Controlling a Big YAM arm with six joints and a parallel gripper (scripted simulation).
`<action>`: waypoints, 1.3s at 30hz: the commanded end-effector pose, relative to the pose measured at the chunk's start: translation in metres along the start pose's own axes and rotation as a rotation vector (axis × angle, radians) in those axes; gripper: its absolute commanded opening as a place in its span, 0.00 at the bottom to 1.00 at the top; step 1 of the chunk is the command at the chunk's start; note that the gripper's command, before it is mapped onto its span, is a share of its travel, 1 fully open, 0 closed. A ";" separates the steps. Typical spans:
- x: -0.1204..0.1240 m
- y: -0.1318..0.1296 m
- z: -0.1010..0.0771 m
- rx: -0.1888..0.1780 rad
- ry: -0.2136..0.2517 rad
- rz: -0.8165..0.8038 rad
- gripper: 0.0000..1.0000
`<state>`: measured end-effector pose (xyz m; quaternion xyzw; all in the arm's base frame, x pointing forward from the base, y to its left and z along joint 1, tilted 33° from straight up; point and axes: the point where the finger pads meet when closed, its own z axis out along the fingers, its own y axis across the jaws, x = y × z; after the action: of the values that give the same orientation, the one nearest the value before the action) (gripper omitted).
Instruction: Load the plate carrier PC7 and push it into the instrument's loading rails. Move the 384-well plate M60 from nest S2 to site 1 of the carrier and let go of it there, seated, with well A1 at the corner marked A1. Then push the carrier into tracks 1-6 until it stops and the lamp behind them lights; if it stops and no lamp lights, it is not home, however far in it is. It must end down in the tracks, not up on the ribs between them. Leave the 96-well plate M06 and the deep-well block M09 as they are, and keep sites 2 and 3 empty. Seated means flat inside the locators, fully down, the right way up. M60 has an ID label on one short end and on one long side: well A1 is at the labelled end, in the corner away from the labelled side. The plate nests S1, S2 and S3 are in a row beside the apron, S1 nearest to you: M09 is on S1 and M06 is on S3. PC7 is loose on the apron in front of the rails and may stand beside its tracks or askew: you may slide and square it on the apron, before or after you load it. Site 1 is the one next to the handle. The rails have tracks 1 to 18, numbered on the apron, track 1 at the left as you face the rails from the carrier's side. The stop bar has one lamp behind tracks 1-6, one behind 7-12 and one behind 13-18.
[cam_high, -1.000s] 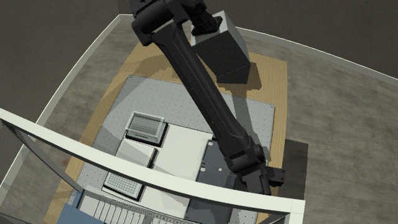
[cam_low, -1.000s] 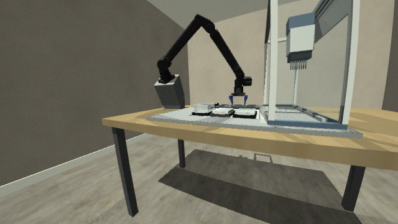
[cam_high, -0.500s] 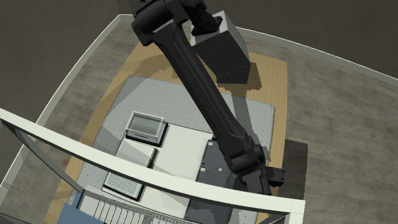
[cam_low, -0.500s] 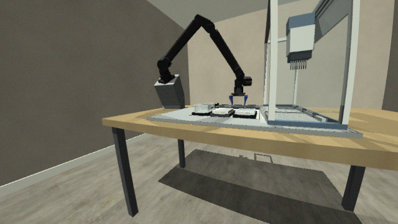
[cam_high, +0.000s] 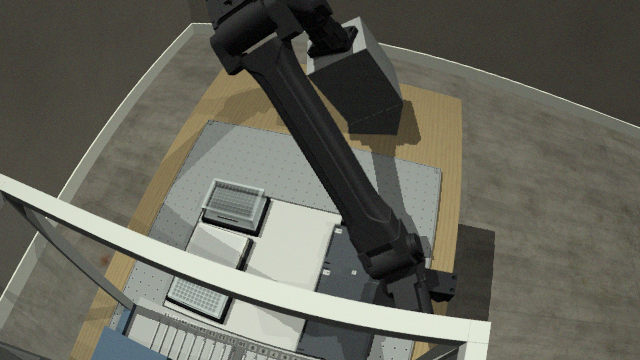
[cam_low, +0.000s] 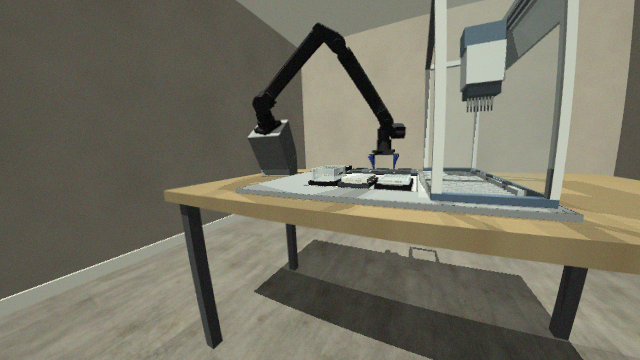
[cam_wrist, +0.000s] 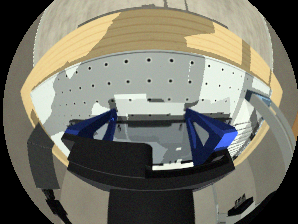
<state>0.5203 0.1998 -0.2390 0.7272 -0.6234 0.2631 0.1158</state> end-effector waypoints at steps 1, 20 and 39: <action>0.003 -0.010 0.009 0.005 -0.003 0.020 1.00; 0.016 -0.010 0.000 0.008 -0.004 0.016 1.00; 0.023 -0.014 -0.006 0.017 -0.007 0.022 1.00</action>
<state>0.5239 0.1940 -0.2359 0.7275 -0.6230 0.2638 0.1136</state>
